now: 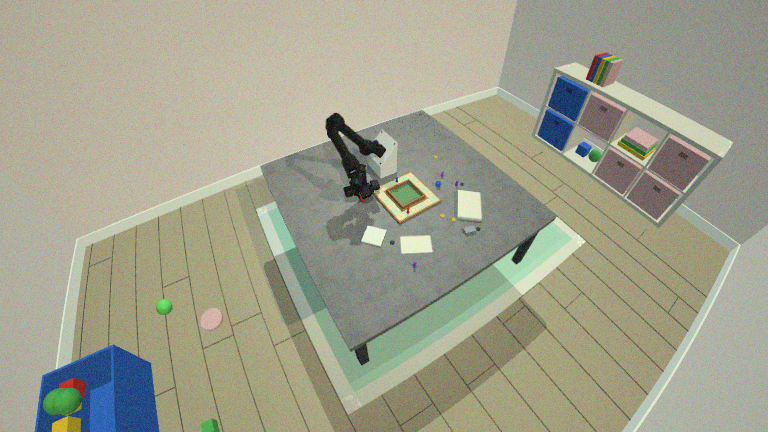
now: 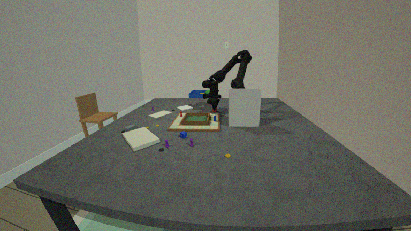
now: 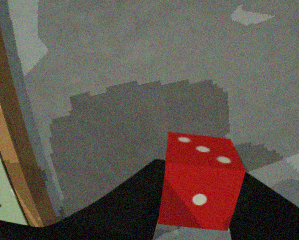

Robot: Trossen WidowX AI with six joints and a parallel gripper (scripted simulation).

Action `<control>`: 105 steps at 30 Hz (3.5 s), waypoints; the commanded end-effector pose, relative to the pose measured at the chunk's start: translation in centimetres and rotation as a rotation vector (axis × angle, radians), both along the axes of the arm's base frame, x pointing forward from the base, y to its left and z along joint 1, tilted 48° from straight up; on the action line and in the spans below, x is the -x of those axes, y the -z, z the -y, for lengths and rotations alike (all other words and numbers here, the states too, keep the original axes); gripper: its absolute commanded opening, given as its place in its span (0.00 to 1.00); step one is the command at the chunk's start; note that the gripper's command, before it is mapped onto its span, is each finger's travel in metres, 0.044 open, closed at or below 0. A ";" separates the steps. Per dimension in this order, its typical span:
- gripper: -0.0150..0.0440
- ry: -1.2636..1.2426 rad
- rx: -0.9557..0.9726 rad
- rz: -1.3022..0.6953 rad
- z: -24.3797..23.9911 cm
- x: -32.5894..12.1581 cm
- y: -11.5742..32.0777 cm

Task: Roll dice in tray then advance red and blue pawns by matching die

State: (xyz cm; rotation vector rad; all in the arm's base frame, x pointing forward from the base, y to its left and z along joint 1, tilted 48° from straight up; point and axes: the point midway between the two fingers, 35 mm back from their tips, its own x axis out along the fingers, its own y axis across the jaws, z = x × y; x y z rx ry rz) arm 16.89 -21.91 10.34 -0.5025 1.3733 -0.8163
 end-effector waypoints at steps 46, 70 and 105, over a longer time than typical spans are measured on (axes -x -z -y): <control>0.25 -0.344 -0.034 -0.373 -11.5 -5.6 -3.8; 0.25 -0.898 -0.032 -0.993 -17.5 -10.2 5.6; 0.25 -1.462 -0.511 -1.010 -19.8 -9.2 12.4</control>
